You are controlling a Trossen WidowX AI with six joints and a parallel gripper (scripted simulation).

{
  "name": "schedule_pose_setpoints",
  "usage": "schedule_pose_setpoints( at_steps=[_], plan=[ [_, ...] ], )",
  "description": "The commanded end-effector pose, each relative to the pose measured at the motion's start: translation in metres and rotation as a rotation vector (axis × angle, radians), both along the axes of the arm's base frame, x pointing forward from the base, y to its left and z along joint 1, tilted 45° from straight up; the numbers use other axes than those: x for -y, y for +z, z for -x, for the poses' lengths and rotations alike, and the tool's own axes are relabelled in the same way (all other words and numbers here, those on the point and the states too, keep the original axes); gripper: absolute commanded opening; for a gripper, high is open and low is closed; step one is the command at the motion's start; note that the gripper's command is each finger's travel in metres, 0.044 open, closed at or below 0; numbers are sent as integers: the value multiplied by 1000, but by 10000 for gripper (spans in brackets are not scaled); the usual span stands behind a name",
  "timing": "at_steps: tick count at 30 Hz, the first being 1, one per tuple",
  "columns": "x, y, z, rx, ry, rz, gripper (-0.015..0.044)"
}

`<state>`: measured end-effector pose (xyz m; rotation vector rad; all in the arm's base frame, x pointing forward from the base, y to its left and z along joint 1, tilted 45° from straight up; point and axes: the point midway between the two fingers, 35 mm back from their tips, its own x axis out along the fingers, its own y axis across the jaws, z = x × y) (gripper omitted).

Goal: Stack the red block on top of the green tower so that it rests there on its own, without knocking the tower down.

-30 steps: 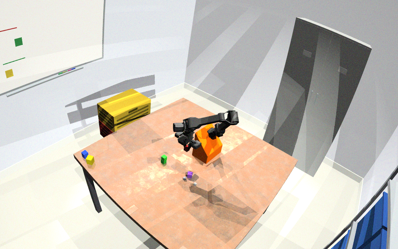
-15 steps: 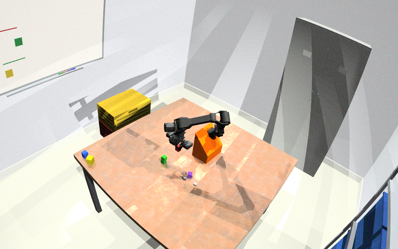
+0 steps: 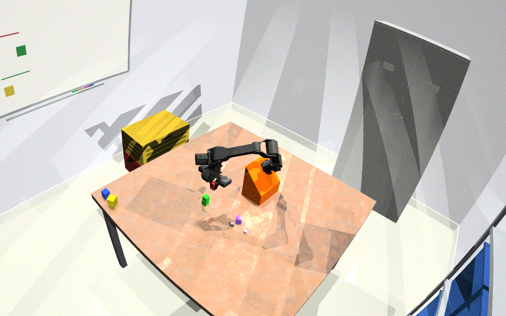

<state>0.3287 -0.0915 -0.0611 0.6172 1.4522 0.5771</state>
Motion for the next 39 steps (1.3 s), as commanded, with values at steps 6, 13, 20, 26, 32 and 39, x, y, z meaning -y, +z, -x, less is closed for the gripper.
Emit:
schedule_pose_setpoints(
  at_steps=[6,13,20,26,32,39],
  plan=[
    [15,-19,-20,0,-6,-5,0],
    [6,-35,-24,0,-7,-6,0],
    [-3,-43,-25,1,-7,-7,0],
    [-20,-60,-26,1,-7,-8,0],
    [-23,-63,-26,1,-7,-8,0],
    [-23,-63,-26,1,-7,-8,0]
  ],
)
